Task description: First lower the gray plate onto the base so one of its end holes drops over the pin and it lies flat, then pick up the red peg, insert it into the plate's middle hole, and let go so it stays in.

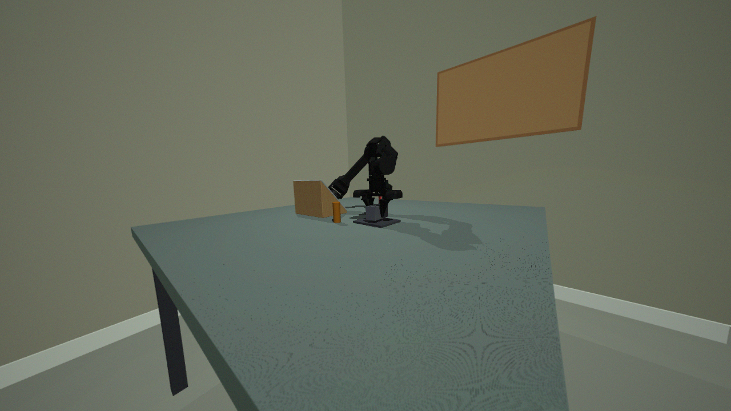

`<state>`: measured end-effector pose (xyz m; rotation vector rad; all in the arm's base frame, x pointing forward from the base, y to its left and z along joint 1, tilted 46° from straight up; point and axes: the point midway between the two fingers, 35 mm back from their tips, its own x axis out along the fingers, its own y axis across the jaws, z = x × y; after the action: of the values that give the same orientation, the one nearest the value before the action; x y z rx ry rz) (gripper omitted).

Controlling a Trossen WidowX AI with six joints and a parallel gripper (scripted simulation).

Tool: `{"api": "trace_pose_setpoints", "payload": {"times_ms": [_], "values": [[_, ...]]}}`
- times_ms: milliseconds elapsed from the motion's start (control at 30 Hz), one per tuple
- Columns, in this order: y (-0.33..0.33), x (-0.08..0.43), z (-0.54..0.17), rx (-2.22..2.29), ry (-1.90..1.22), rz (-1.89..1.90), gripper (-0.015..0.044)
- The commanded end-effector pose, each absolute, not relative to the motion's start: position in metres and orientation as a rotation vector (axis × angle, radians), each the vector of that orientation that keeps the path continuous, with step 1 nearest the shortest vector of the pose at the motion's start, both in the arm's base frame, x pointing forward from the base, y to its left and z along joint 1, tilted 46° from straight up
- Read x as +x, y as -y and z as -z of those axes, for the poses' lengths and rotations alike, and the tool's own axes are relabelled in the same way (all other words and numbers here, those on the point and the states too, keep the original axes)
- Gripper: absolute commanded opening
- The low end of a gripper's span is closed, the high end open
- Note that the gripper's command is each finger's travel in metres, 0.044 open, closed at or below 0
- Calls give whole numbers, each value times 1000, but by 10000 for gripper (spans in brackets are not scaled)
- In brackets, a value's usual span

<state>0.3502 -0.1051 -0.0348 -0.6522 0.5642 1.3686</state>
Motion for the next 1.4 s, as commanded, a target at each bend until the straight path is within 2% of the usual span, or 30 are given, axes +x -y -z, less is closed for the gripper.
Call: {"api": "trace_pose_setpoints", "payload": {"times_ms": [0,533,700,1000,1267,1367], "values": [[105,350,34,-654,-563,-1370,26],[105,350,34,-654,-563,-1370,440],[112,351,29,-650,-566,-1367,440],[186,339,-45,-598,-597,-1332,440],[188,340,-49,-585,-608,-1323,440],[178,336,-65,-415,-742,-1234,440]]}}
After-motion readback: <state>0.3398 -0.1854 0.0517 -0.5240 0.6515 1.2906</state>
